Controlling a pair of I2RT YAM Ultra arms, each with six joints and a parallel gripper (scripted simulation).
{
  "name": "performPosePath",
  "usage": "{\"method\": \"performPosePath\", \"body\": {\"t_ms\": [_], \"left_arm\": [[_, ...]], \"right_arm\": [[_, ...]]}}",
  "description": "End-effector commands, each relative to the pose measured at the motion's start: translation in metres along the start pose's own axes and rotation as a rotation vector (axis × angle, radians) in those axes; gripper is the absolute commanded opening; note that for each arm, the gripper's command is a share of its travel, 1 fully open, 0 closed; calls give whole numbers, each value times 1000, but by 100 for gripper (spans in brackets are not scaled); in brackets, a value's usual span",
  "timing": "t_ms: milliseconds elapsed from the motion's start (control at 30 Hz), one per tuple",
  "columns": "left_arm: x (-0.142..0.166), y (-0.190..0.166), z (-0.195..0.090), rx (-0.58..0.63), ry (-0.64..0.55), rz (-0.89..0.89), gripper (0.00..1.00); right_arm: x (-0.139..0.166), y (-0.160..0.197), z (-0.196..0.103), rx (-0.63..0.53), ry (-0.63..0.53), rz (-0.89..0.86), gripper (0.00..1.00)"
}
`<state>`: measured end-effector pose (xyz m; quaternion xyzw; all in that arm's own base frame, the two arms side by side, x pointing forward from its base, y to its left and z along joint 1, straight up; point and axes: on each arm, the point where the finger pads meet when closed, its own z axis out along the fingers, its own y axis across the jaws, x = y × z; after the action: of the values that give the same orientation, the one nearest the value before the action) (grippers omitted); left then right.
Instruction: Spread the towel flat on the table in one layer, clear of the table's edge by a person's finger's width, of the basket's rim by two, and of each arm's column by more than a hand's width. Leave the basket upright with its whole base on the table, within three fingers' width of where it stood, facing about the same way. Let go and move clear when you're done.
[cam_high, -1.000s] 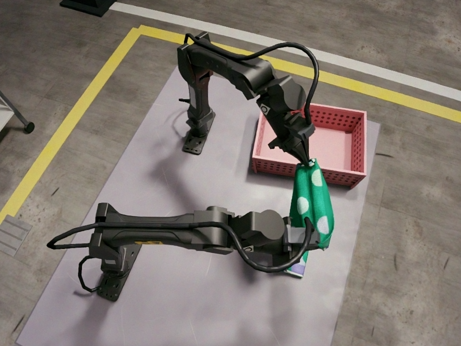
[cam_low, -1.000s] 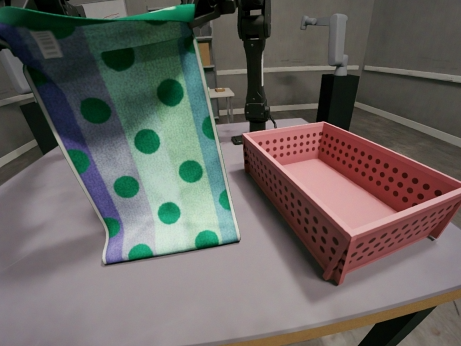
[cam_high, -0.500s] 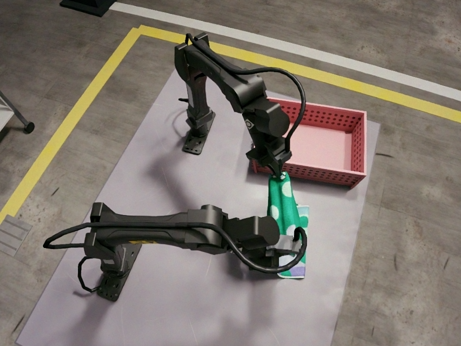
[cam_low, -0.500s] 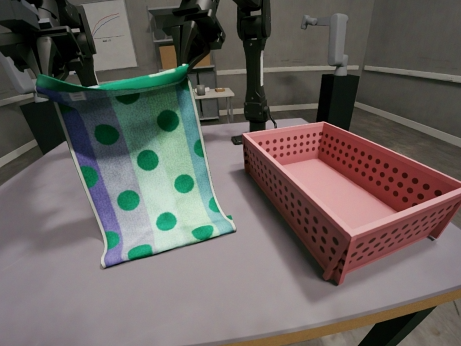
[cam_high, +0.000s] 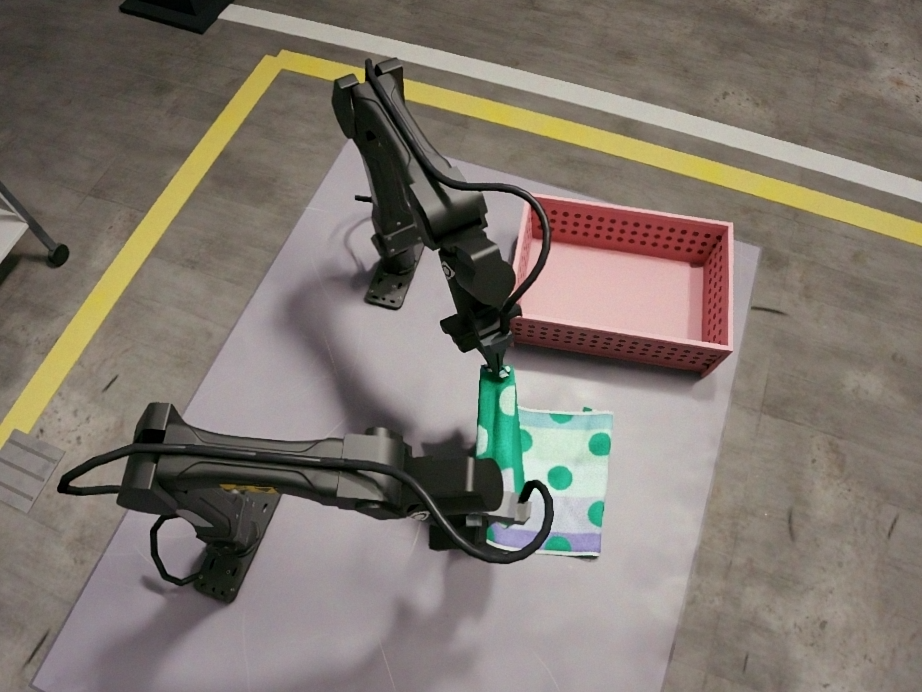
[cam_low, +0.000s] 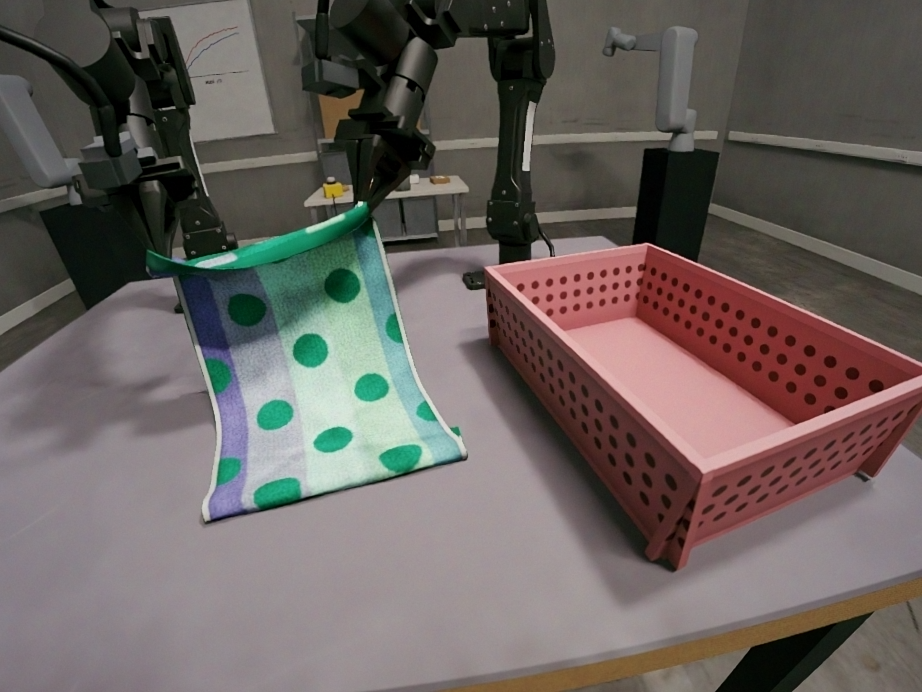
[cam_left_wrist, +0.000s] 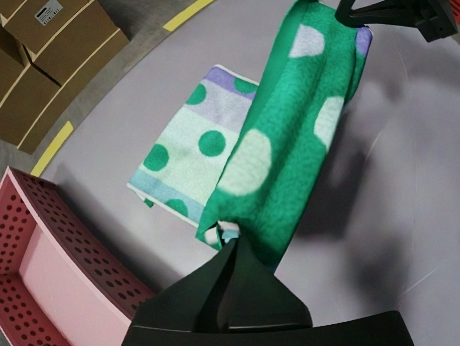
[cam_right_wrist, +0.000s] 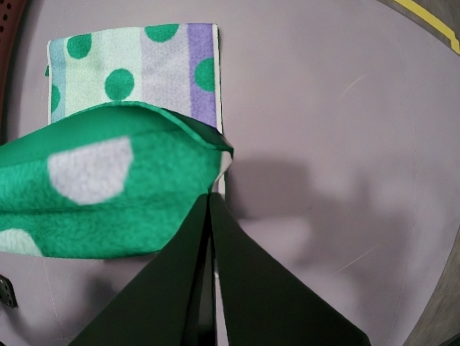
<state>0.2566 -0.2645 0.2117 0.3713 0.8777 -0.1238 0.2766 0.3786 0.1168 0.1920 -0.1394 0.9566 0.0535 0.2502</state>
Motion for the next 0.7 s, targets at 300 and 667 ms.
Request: {"method": "performPosePath", "body": {"t_ms": [300, 667], "left_arm": [[58, -47, 26, 65, -16, 115, 0], [100, -84, 50, 137, -15, 216, 0]], "right_arm": [[55, -20, 7, 63, -117, 17, 0], [114, -23, 24, 68, -116, 24, 0]]}}
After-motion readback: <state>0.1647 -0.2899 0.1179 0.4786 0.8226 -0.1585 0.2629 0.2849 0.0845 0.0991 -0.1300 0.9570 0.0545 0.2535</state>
